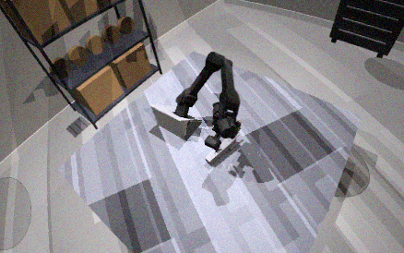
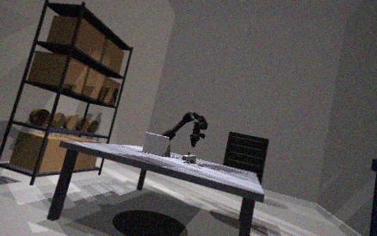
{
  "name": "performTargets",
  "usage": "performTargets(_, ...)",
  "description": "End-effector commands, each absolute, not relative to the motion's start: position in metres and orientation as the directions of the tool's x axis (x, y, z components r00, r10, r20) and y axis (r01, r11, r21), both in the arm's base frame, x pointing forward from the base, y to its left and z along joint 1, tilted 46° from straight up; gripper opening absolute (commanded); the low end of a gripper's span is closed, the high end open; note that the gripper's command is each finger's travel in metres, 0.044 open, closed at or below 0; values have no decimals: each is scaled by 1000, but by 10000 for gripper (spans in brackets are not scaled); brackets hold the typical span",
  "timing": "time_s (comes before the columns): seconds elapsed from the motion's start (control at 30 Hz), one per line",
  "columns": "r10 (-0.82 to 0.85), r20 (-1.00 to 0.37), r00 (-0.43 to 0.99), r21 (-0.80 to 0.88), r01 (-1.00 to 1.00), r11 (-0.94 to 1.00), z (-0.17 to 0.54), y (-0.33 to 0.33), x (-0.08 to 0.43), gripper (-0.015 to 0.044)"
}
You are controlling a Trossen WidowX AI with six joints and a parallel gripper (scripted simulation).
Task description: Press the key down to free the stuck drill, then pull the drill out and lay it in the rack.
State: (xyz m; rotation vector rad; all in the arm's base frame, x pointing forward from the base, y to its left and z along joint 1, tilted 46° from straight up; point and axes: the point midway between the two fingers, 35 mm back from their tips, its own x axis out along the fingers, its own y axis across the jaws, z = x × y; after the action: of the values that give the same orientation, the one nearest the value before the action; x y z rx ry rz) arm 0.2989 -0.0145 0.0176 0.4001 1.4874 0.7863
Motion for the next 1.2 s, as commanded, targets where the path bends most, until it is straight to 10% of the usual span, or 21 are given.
performTargets(0.0, 677, -728, -103, 580, -620, 529, 36, 43, 305, 440)
performTargets(0.23, 703, -701, -119, 158, -987, -9, 67, 133, 291, 440)
performTargets(1.17, 703, -701, -118, 158, -987, -9, 48, 144, 289, 440)
